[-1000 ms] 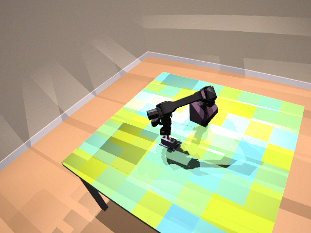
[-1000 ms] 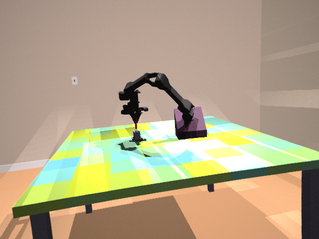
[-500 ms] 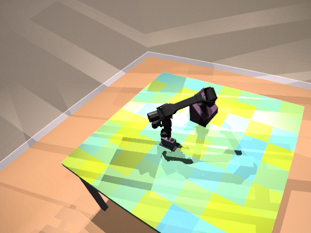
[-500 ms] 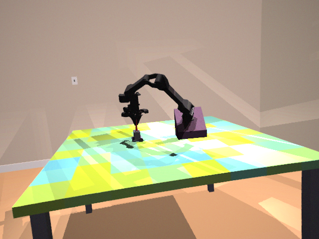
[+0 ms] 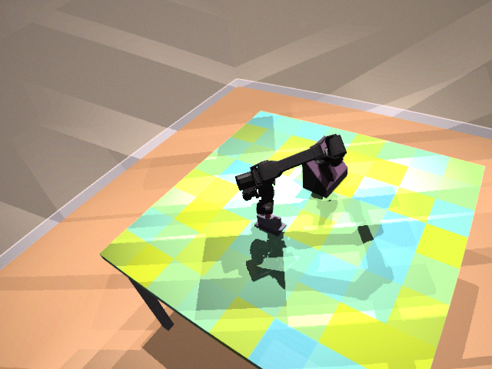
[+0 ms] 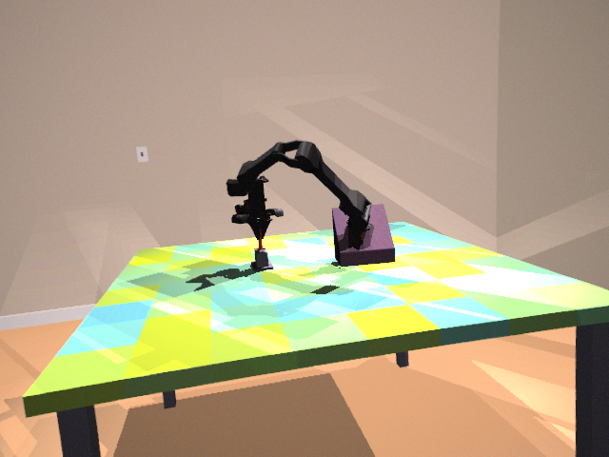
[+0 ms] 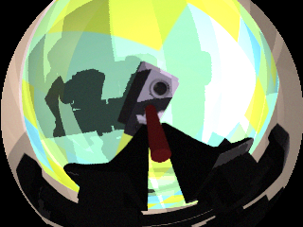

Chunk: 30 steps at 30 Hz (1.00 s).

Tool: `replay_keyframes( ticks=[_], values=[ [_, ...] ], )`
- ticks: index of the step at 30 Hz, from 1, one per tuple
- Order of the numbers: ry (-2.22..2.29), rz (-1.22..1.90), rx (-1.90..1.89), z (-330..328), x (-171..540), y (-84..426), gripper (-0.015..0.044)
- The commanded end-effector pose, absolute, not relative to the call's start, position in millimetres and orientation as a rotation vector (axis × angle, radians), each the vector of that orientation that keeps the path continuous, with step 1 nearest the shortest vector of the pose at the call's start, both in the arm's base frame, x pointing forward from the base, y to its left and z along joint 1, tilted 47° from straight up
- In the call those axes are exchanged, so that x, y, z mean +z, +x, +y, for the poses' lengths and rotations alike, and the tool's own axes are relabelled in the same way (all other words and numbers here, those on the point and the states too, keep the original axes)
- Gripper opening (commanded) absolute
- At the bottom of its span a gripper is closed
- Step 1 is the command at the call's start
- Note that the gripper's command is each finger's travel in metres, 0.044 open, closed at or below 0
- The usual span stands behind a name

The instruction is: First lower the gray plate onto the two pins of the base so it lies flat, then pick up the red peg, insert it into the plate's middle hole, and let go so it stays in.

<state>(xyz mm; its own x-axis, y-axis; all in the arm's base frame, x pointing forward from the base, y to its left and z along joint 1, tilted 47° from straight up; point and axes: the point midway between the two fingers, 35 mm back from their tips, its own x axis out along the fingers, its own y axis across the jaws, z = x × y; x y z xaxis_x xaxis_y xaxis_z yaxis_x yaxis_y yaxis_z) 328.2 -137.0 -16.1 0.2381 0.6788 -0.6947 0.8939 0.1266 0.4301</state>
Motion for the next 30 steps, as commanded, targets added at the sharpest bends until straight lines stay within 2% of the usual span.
replay_keyframes(
  ticks=[1, 16, 22, 30],
  values=[
    [1.611, 1.5, -0.3, -135.2, -16.1, 328.4, 0.0],
    [1.606, 1.501, -0.299, -134.8, -16.8, 328.5, 0.0],
    [1.606, 1.501, -0.299, -134.8, -16.8, 328.5, 0.015],
    [1.606, 1.501, -0.299, -134.8, -16.8, 328.5, 0.015]
  ],
)
